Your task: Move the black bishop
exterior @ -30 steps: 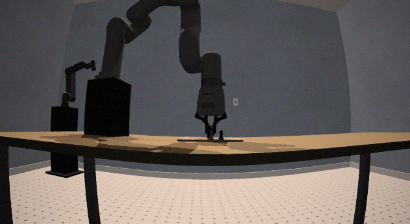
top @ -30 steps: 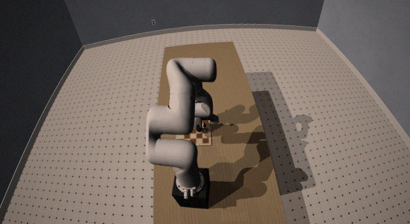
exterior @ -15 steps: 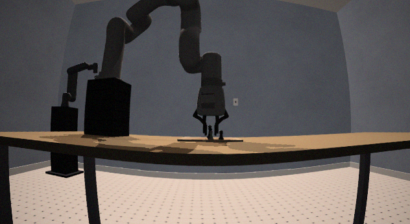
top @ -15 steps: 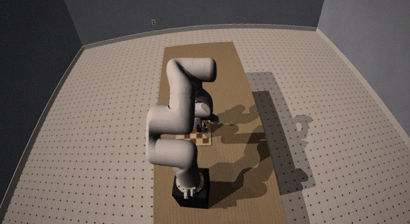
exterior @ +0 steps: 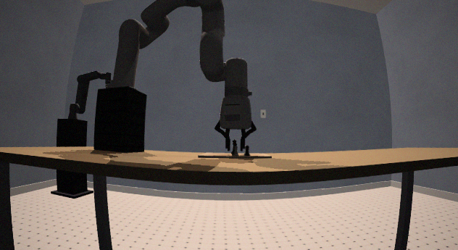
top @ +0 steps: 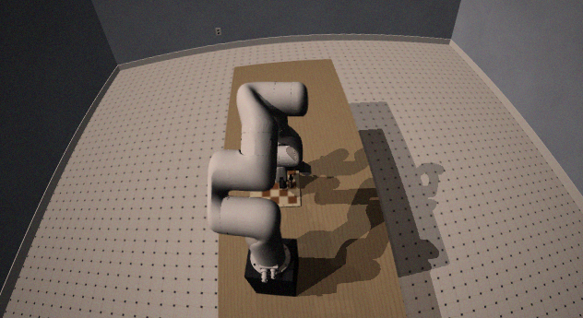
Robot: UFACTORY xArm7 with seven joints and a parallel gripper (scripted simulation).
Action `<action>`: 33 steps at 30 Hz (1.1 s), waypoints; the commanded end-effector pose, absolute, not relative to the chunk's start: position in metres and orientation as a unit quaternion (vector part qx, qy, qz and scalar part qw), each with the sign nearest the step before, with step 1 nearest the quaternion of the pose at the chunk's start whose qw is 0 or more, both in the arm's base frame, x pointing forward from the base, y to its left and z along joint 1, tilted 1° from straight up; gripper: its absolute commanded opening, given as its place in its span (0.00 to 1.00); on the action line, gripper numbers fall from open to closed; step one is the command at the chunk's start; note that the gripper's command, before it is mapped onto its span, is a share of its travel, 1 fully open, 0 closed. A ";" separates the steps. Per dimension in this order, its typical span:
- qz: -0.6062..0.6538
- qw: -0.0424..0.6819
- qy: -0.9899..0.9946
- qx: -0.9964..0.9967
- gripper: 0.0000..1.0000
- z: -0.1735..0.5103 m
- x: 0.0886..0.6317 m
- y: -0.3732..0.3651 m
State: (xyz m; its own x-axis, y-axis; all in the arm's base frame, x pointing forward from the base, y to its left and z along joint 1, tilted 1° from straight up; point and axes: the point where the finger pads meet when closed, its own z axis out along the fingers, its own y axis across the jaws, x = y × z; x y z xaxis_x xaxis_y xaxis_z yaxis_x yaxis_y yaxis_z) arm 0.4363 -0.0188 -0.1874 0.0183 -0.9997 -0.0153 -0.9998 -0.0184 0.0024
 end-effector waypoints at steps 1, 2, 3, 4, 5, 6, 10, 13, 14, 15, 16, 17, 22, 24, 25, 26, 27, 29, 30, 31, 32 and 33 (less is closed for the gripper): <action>0.005 0.006 0.701 -0.714 0.37 -0.184 0.438 -0.019; 0.005 0.006 0.701 -0.714 0.37 -0.184 0.438 -0.019; 0.005 0.006 0.701 -0.714 0.37 -0.182 0.438 -0.019; 0.005 0.006 0.701 -0.714 0.37 -0.179 0.438 -0.019; 0.005 0.006 0.701 -0.714 0.37 -0.176 0.438 -0.019; 0.005 0.006 0.701 -0.714 0.37 -0.172 0.438 -0.019; 0.005 0.006 0.701 -0.714 0.37 -0.153 0.438 -0.020; 0.005 0.006 0.701 -0.714 0.37 -0.136 0.438 -0.020; 0.005 0.006 0.701 -0.714 0.37 -0.131 0.438 -0.020; 0.005 0.006 0.701 -0.714 0.37 -0.126 0.438 -0.020; 0.005 0.006 0.701 -0.714 0.37 -0.120 0.438 -0.020; 0.005 0.006 0.701 -0.714 0.37 -0.116 0.438 -0.020; 0.005 0.006 0.701 -0.714 0.37 -0.105 0.438 -0.020; 0.005 0.006 0.701 -0.714 0.37 -0.100 0.438 -0.020; 0.005 0.006 0.701 -0.714 0.37 -0.098 0.438 -0.020; 0.005 0.006 0.701 -0.714 0.37 -0.097 0.438 -0.020; 0.005 0.006 0.701 -0.714 0.37 -0.097 0.438 -0.020; 0.005 0.006 0.701 -0.714 0.37 -0.097 0.438 -0.020; 0.005 0.006 0.701 -0.714 1.00 -0.097 0.438 -0.020; 0.005 0.006 0.701 -0.714 1.00 -0.097 0.438 -0.020; 0.005 0.006 0.701 -0.714 1.00 -0.097 0.438 -0.020; 0.005 0.006 0.701 -0.714 1.00 -0.097 0.438 -0.020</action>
